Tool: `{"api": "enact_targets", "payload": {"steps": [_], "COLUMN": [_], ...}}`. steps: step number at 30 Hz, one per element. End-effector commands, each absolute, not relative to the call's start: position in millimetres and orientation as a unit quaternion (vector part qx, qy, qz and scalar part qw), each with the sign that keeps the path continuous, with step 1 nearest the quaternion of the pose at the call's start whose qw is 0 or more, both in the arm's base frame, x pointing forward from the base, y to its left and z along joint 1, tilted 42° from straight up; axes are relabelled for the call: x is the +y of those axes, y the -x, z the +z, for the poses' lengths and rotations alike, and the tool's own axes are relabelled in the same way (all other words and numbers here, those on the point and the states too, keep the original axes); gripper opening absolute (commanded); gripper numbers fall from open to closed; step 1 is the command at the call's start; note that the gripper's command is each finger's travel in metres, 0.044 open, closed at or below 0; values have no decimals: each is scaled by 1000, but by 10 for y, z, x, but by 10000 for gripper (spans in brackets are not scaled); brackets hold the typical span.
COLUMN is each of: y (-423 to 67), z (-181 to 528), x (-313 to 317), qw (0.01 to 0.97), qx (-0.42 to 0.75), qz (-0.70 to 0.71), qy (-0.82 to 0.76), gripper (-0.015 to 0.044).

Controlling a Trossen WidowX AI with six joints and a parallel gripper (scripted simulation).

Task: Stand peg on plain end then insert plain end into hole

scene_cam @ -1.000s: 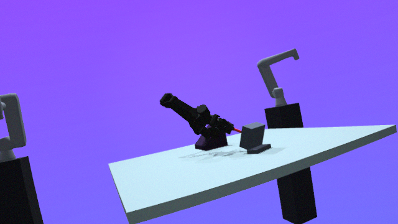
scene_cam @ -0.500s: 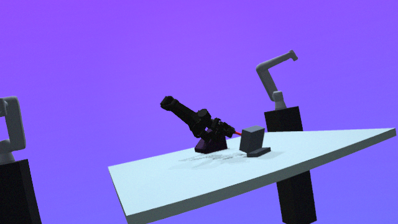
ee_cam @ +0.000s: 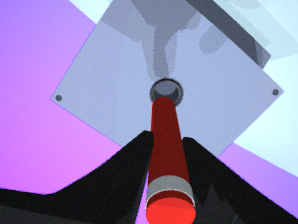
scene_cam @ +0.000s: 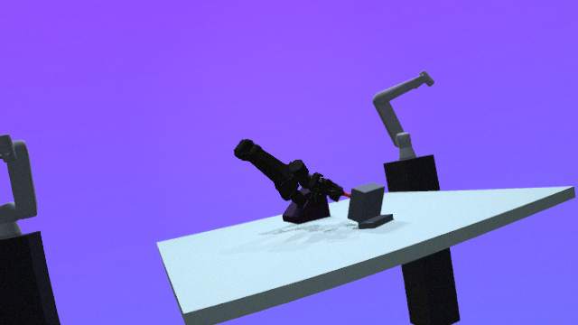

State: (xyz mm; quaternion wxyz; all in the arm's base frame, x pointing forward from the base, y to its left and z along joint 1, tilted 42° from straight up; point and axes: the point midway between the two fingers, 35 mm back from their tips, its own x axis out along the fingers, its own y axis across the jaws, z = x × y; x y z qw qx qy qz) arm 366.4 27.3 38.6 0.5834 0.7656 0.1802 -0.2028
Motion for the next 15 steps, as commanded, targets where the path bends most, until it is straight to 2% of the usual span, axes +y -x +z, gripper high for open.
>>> {"api": "enact_targets", "payload": {"steps": [1,15], "y": [-3711,-3780], "z": [344,311], "x": [278,278], "qw": [583,583], "qx": [183,180], "qz": [-203,-203], "qy": [-765,-766], "gripper": [0,0]}}
